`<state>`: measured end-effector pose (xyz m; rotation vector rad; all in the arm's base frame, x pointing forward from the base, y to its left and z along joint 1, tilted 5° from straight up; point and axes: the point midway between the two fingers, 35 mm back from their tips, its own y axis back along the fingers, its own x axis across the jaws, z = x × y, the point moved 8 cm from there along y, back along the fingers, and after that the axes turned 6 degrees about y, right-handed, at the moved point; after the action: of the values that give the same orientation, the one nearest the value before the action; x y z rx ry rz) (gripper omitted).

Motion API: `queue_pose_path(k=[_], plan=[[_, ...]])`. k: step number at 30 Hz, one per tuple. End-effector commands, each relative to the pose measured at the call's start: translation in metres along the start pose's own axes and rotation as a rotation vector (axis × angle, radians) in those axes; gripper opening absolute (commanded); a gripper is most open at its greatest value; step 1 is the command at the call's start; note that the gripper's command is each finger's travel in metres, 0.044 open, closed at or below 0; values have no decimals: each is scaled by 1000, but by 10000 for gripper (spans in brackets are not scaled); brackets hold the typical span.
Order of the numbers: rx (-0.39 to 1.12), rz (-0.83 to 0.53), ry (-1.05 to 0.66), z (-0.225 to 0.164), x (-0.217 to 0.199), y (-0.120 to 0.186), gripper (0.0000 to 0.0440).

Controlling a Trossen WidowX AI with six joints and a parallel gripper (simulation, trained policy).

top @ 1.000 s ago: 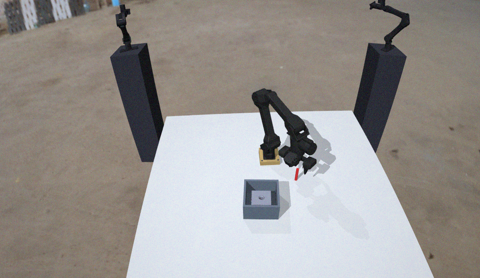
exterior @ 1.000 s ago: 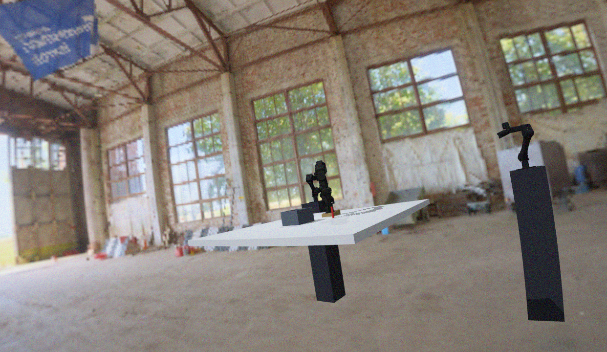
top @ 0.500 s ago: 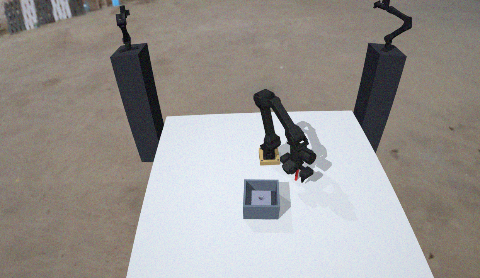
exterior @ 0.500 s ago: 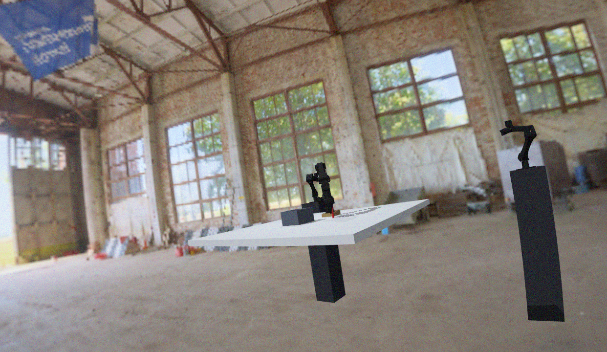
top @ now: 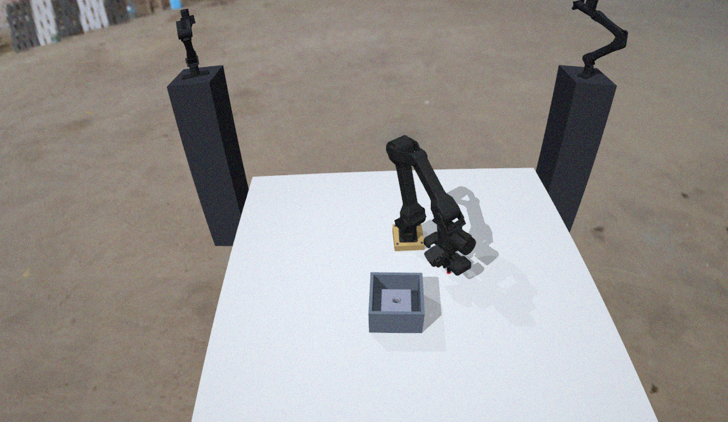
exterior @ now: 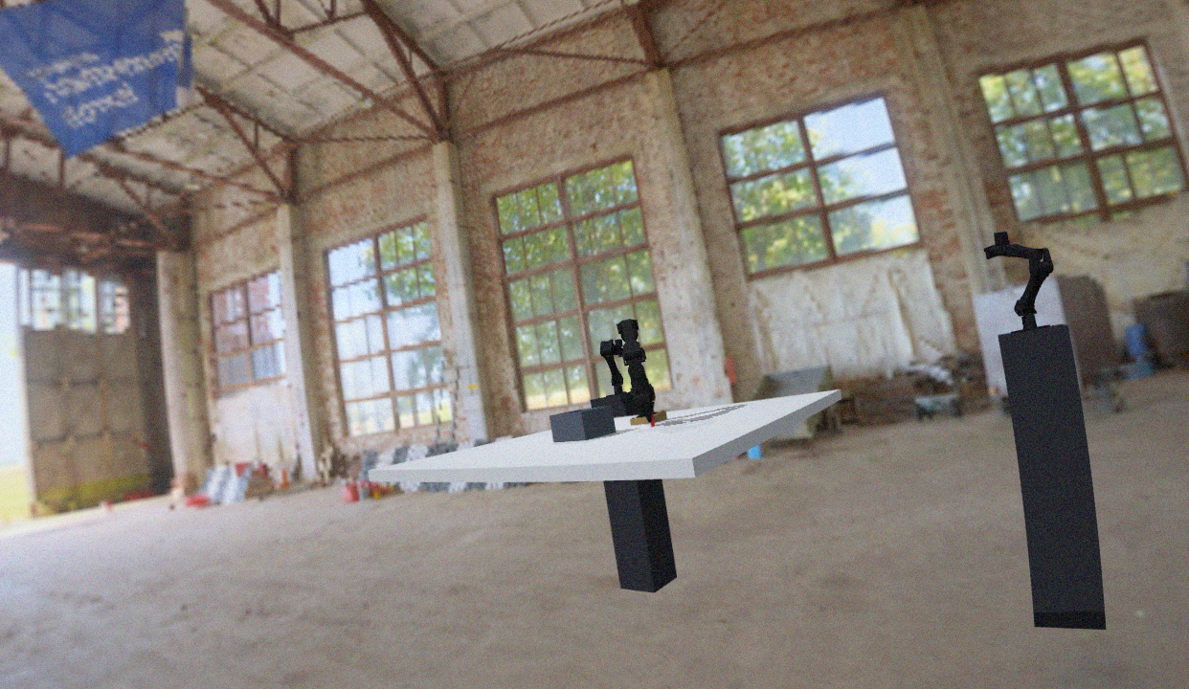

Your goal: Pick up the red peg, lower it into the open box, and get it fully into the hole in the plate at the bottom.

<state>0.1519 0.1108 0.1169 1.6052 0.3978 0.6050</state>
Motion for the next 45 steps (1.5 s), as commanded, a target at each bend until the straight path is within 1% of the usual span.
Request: queue_pose_path(k=[1,2,17,29,37,45], plan=[[26,-8,2,2,1,0,13],[31,-10,0,2,1,1,0],[-126,76,128,19,7,52,0],[-243,126,153,44,15,100,0],[-306,133,113,73,19,115,0],[-353,132,65,100,21,119,0]])
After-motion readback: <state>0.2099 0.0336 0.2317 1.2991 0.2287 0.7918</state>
